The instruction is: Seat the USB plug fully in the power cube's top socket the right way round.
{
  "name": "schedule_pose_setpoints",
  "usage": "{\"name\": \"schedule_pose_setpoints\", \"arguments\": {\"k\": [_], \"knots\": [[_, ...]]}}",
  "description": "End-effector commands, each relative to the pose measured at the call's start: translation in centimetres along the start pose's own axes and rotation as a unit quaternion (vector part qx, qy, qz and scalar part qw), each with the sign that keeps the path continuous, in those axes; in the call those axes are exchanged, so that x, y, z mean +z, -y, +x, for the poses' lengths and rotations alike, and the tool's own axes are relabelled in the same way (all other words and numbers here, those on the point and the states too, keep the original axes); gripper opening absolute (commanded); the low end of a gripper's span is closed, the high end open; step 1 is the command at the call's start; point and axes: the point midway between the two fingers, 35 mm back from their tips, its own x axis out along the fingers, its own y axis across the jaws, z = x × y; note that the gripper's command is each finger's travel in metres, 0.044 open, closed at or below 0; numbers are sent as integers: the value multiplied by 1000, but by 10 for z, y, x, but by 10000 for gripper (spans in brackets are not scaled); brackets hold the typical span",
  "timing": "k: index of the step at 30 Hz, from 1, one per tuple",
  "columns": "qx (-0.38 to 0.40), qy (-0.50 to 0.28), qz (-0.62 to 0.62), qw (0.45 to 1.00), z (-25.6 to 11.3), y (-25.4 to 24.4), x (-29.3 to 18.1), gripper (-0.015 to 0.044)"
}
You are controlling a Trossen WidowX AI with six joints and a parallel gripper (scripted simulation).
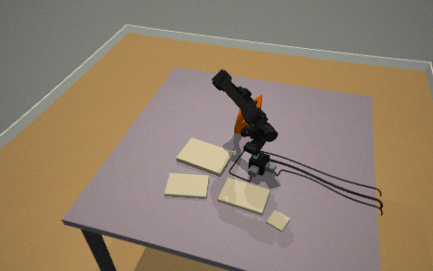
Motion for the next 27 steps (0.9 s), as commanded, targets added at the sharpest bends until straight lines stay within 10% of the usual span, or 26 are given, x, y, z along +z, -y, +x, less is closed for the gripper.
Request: {"name": "schedule_pose_setpoints", "arguments": {"k": [1,27], "knots": [[0,0,0,1000,0,0,0,0],[0,0,0,1000,-14,0,0,0]]}}
